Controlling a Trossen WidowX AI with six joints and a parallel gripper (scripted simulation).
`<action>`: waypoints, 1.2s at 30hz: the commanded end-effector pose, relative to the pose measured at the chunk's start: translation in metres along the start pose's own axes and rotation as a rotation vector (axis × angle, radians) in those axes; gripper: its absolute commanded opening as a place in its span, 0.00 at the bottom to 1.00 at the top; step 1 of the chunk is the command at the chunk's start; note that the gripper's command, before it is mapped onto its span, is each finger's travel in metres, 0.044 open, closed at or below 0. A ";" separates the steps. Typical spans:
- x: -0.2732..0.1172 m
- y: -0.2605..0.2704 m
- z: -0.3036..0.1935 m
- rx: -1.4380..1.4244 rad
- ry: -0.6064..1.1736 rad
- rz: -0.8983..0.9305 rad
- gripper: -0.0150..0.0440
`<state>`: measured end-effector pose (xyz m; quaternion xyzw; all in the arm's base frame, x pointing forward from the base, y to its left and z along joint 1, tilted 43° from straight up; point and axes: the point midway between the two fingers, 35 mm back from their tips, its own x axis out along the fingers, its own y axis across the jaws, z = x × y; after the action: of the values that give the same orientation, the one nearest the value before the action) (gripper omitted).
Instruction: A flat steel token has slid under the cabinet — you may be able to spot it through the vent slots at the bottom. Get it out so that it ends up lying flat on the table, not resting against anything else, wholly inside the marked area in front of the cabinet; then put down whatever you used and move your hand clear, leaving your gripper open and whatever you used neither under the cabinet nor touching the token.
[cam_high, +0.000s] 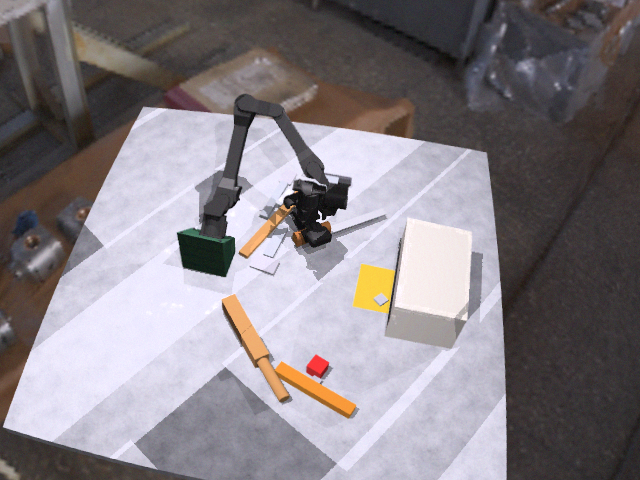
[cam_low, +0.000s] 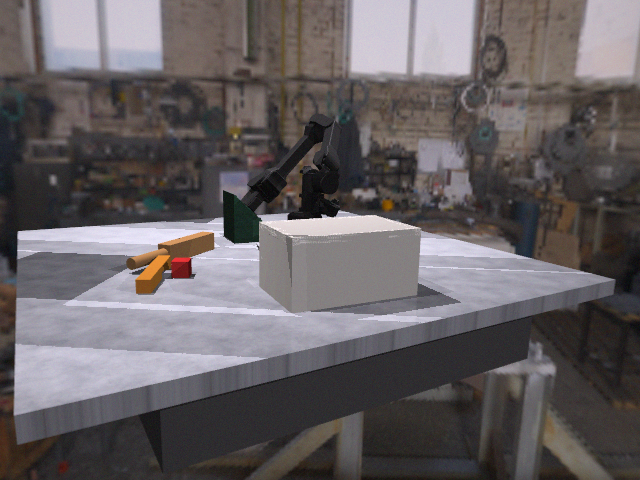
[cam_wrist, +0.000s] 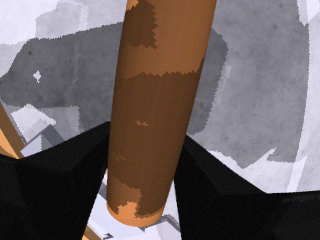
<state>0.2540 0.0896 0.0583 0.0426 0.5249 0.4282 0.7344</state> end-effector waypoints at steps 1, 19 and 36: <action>-0.002 -0.006 -0.002 -0.002 -0.016 0.001 0.25; -0.002 -0.025 -0.015 -0.001 -0.015 0.000 0.25; -0.002 -0.042 -0.021 -0.002 -0.015 0.000 0.25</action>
<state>0.2549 0.0594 0.0278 0.0455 0.5287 0.4289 0.7310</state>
